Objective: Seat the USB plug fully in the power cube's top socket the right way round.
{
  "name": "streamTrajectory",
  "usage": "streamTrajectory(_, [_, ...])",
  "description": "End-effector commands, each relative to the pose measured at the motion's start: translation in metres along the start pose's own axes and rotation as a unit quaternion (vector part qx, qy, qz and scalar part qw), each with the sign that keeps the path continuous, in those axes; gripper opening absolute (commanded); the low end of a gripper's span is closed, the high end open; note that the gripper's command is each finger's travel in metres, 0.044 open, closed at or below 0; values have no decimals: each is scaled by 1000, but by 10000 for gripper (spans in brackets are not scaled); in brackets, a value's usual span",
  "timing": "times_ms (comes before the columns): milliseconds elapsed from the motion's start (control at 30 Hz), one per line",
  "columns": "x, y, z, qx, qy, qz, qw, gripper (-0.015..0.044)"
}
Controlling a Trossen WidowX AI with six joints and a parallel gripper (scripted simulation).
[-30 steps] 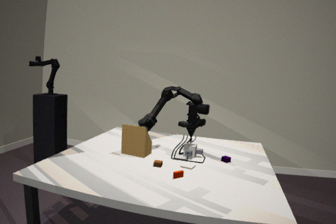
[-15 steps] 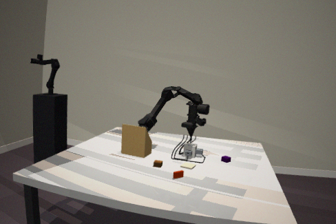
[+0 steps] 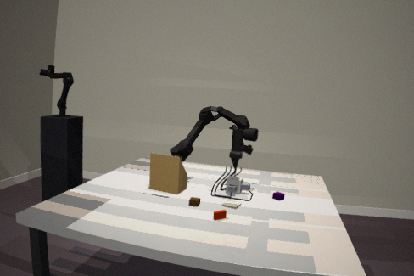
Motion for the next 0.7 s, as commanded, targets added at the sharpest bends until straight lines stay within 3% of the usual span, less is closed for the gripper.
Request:
streamTrajectory(0, [0,0,0,0,0,-43,999,0])
streamTrajectory(667, [0,0,0,0,0,-300,954,0])
Point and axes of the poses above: the point midway between the two fingers, 35 mm back from their tips, its own z axis out along the fingers, its own x axis across the jaws, y = z × x, the point moved 6 cm from there along -z, back along the fingers, and after that the axes turned 9 degrees about -z, right-handed, at the moved point
